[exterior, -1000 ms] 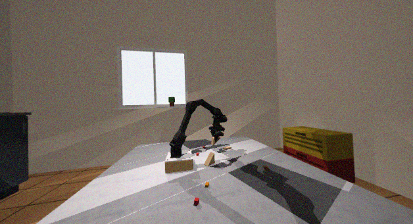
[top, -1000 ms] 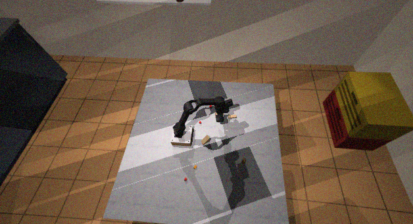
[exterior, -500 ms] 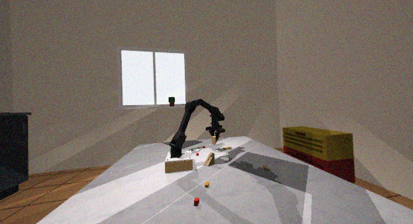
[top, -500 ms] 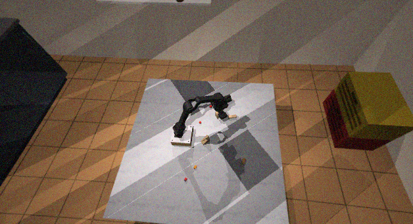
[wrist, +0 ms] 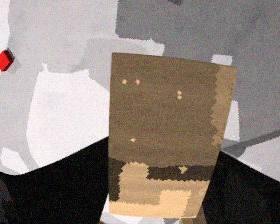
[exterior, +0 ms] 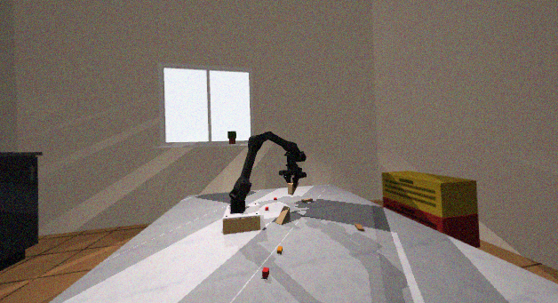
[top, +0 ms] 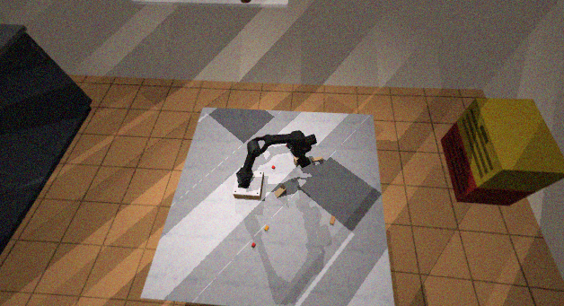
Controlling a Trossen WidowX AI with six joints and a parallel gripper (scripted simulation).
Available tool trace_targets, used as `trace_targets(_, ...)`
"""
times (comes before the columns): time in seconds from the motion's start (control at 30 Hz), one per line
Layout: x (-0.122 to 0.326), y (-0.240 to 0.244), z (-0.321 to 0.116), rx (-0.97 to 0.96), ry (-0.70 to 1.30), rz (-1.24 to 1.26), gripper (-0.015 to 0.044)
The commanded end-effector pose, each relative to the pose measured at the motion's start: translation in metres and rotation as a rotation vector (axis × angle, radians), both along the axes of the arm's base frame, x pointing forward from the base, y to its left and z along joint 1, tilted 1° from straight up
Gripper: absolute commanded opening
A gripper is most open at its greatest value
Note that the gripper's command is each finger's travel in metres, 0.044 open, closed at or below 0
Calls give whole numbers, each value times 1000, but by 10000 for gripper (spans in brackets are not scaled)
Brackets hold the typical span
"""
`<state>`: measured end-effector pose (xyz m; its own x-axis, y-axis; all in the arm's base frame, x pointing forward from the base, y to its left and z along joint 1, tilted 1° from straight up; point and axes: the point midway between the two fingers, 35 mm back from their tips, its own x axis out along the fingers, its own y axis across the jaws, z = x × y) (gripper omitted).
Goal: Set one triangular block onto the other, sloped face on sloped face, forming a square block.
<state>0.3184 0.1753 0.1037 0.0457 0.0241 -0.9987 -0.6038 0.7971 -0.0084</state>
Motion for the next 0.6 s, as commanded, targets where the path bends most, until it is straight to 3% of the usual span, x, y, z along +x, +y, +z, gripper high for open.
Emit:
trace_targets(0.0, -2, -19, 4, -8, 3, 5, 0)
trace_targets(0.57, -23, -97, 23, -14, 5, 4, 0)
